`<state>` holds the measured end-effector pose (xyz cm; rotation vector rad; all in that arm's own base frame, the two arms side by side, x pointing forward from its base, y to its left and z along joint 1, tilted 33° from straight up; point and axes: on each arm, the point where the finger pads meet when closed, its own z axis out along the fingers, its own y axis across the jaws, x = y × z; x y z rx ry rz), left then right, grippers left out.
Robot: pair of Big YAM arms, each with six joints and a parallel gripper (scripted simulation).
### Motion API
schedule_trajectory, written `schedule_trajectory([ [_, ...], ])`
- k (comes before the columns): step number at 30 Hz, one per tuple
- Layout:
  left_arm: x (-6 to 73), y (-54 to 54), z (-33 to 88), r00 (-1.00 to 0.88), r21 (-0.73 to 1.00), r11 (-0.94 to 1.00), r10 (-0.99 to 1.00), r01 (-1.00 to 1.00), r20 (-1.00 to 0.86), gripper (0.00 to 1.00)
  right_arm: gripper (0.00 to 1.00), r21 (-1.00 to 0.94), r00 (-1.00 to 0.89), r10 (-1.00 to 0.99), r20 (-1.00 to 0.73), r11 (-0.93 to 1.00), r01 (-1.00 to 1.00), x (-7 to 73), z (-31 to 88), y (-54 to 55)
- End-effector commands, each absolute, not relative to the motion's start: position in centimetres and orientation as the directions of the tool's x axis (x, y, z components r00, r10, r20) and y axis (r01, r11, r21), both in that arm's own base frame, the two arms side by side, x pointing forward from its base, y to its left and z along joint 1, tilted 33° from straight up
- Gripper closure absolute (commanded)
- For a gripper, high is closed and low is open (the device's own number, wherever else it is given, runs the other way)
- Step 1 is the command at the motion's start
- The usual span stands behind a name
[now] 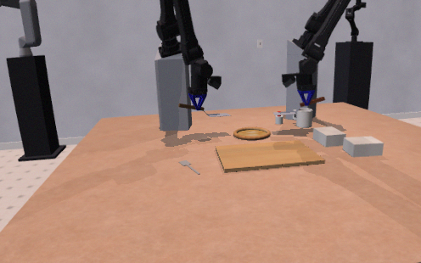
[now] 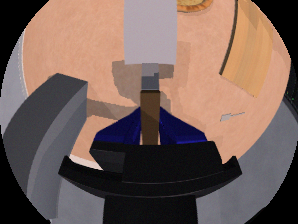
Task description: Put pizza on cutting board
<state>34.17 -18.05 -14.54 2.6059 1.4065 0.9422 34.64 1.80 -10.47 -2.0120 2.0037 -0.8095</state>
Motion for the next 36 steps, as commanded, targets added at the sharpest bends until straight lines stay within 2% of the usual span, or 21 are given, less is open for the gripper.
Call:
schedule_trajectory([
  [1,32.1,-19.5,-13.5,0.356,0.342,-0.549,0.798,0.763,0.487,0.94,0.94,-0.512,-0.134,-0.969,0.208,0.009,-0.859,33.6,-9.6,3.0],
  [3,32.5,-20.4,-12.9,0.316,0.369,-0.529,0.806,0.764,0.5,0.94,0.94,-0.537,-0.176,-0.963,0.203,0.041,-0.842,34.8,-8.8,3.6],
  [4,32.8,-20.5,-12.8,0.355,0.346,-0.575,0.773,0.741,0.525,0.94,0.94,-0.527,-0.129,-0.962,0.24,-0.018,-0.849,34.8,-8.8,3.5],
  [6,32.8,-20.5,-12.8,0.355,0.346,-0.575,0.773,0.741,0.525,0.94,0.94,-0.527,-0.129,-0.962,0.24,-0.018,-0.849,34.8,-8.8,3.5],
  [7,31.9,-20.0,-13.0,0.285,0.368,-0.514,0.803,0.775,0.523,0.94,0.94,-0.534,-0.211,-0.954,0.212,0.068,-0.842,34.1,-8.8,3.6],
  [15,30.0,-19.5,-12.7,0.173,0.381,-0.468,0.782,0.798,0.599,0.94,0.94,-0.551,-0.349,-0.909,0.23,0.174,-0.816,33.2,-7.8,3.9],
  [20,31.3,-18.1,-11.9,0.171,0.382,-0.465,0.784,0.799,0.597,0.94,0.94,-0.556,-0.426,-0.871,0.244,0.234,-0.798,32.6,-7.6,4.1],
  [21,30.8,-18.1,-12.2,0.19,0.364,-0.483,0.771,0.797,0.607,0.94,0.94,-0.54,-0.38,-0.881,0.282,0.181,-0.822,32.5,-7.8,3.8],
  [36,32.5,-18.3,-14.6,0.21,0.35,-0.498,0.763,0.794,0.611,0.94,0.94,-0.53,-0.387,-0.876,0.29,0.189,-0.826,33.0,-9.5,2.5],
])
